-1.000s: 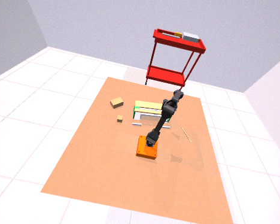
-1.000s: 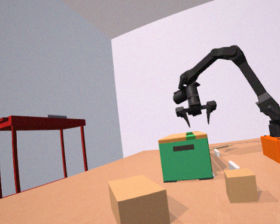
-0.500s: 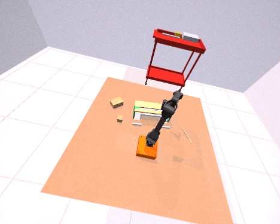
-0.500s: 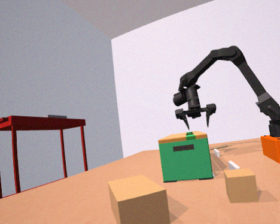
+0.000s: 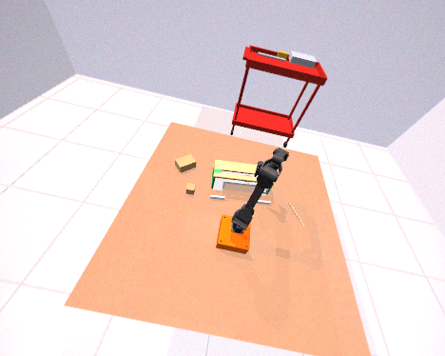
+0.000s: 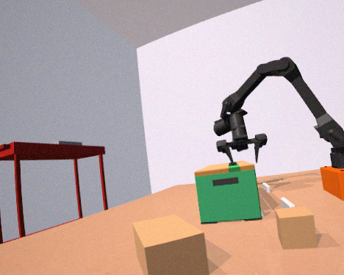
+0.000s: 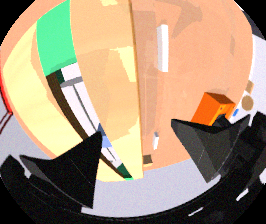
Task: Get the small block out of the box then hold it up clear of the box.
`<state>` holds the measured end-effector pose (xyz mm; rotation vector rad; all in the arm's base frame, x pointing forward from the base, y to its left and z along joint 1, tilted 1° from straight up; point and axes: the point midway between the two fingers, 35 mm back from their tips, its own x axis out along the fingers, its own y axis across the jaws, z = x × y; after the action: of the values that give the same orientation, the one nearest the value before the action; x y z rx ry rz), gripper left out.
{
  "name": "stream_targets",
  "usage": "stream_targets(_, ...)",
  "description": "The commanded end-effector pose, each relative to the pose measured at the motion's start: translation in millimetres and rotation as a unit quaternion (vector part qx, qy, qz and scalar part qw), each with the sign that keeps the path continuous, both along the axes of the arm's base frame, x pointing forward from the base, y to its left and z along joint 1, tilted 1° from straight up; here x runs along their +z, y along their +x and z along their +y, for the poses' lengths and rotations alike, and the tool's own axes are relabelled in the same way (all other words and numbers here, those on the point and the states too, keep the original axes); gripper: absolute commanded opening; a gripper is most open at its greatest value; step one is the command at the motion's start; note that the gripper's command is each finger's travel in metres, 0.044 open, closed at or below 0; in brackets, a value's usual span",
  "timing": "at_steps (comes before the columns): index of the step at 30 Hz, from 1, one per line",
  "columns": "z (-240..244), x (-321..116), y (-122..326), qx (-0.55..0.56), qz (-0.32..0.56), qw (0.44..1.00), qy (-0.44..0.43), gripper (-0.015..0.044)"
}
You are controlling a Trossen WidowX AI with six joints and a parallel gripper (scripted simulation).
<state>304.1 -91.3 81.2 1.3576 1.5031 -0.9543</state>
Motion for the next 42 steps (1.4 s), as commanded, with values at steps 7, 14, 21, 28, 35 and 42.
stream_targets(7, 2.0, -16.5, -2.2, 0.001, 0.001, 1.0, 0.003, 0.04)
stream_targets(14, 3.0, -27.8, -3.8, 0.001, 0.001, 1.0, 0.003, 0.04)
stream_targets(21, 2.4, -30.8, -3.6, 0.001, 0.0, 1.0, 0.0, 0.04)
stream_targets(28, 15.5, -31.5, -5.4, 0.001, 0.001, 1.0, 0.001, 0.04)
stream_targets(35, 34.7, -31.8, -7.6, 0.001, 0.001, 1.0, 0.002, 0.04)
stream_targets(42, 53.6, -31.9, -9.7, 0.001, 0.001, 1.0, 0.003, 0.04)
